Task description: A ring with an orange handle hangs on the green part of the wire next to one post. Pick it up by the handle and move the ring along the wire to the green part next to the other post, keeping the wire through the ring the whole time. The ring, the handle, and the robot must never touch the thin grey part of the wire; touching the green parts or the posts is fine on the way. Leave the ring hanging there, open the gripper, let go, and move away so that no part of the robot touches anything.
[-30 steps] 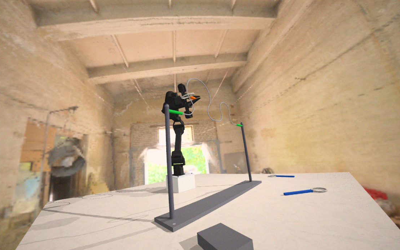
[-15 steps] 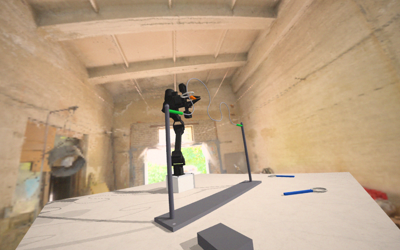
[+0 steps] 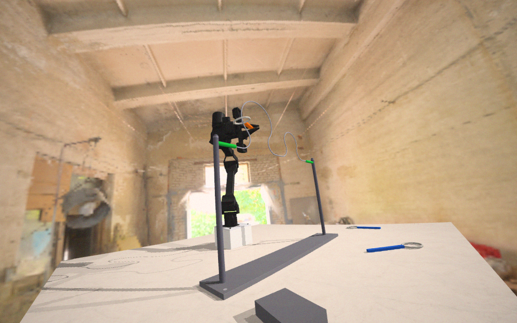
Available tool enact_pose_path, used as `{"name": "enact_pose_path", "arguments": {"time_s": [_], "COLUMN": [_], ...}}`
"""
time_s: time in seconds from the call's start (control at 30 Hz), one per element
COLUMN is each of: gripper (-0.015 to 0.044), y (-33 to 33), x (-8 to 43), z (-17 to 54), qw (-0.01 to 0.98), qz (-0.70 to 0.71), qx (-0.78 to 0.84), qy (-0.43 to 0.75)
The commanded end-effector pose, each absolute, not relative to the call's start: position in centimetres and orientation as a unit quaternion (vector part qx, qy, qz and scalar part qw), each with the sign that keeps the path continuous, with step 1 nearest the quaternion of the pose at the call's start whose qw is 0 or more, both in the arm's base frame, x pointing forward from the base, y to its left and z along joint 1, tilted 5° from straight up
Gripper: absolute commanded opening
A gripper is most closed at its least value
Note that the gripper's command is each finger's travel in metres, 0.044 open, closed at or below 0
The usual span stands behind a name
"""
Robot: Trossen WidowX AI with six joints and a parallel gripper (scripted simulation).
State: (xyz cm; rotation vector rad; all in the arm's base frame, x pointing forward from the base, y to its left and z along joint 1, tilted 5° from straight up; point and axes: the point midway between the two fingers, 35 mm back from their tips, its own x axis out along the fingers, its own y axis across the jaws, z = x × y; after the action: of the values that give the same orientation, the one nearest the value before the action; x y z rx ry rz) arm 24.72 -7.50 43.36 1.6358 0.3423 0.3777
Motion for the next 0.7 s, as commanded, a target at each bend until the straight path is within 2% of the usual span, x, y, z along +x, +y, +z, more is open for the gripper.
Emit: {"name": "enact_pose_path", "arguments": {"time_s": [0.0,0.67], "gripper": [-0.0150,-0.0150], "y": [-7.38,-7.34], "x": [24.66,24.72], "z": [43.63,43.01], "qw": [0.670,0.738], "qz": [0.165,0.132], "qx": [0.707,0.639], "qy": [0.155,0.174]}}
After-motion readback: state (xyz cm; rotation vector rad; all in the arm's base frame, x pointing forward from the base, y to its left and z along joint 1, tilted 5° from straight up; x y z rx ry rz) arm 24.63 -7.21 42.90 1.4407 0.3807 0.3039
